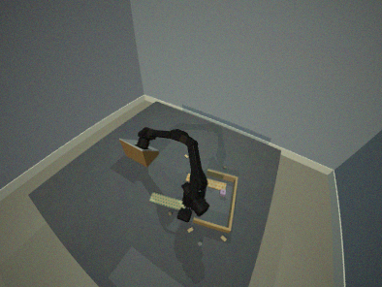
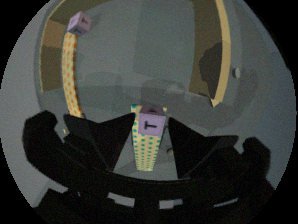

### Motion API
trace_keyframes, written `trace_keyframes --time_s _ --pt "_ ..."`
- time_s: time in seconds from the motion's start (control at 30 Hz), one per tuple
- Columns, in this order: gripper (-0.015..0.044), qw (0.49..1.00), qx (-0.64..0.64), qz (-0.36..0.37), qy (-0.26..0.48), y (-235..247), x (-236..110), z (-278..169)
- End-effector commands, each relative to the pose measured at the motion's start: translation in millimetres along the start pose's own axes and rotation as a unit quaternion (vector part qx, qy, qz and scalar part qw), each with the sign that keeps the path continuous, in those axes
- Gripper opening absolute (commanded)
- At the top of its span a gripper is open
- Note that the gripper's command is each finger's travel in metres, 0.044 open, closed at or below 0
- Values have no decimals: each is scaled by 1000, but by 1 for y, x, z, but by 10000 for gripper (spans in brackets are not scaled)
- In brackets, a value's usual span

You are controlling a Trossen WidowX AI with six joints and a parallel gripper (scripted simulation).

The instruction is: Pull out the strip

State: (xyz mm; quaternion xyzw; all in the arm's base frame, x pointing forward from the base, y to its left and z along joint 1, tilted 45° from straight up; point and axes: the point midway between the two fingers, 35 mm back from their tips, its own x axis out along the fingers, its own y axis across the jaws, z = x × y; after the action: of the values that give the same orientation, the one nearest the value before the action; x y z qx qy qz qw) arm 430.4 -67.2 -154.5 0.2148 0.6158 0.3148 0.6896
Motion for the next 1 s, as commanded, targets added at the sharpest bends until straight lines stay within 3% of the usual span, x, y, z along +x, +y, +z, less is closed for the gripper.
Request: trace_keyframes --time_s 0.0,0.13,0.4,0.53,0.97 --pt "250 1000 2 3 -1 1 3 0" --pt "145 1000 0 0 0 0 1 0" --pt "92 1000 0 0 0 0 1 0" --pt "0 1000 0 0 0 1 -1 -2" --pt "0 1000 2 1 0 17 -28 -32"
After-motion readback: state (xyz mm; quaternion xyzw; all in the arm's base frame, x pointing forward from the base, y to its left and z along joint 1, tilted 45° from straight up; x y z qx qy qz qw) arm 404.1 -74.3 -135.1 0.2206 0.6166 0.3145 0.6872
